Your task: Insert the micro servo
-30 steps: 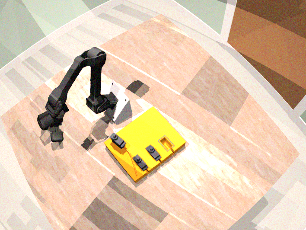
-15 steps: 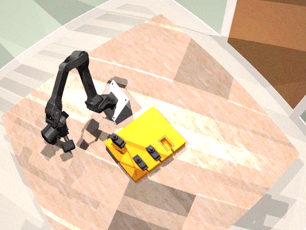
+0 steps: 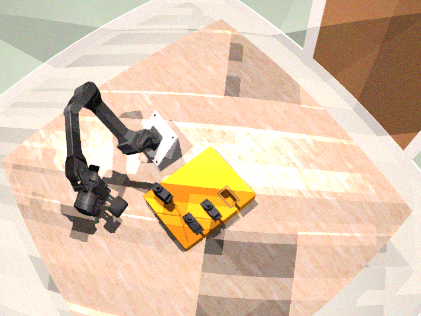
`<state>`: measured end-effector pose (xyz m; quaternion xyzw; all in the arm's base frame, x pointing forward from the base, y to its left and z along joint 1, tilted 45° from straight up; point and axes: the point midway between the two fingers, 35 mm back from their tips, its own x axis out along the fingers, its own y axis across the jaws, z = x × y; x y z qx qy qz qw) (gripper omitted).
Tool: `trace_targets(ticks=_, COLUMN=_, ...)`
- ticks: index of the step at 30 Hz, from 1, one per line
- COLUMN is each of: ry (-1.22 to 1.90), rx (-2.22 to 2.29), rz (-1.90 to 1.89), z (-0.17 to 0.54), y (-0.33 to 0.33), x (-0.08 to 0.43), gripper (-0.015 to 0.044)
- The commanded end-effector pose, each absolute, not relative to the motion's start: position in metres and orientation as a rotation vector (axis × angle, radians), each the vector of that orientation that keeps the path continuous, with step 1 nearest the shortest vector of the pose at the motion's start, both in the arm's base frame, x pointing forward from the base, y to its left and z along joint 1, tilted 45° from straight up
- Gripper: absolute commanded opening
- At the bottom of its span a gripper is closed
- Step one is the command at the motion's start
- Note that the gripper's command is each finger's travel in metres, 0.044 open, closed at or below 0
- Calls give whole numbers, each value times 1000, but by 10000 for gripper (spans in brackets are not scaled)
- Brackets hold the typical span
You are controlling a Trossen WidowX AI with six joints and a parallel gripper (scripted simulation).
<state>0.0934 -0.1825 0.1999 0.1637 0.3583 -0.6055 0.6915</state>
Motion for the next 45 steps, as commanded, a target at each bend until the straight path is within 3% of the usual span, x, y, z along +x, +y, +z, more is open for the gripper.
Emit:
trace_targets(ticks=1, ry=912, rx=304, rz=-1265, z=190, y=-174, x=111, gripper=440)
trace_targets(ticks=22, ry=1357, rx=-154, rz=-814, z=146, y=-99, x=178, gripper=440)
trace_targets(ticks=45, ry=1574, rx=-765, rz=-453, z=119, y=-12, x=198, gripper=440)
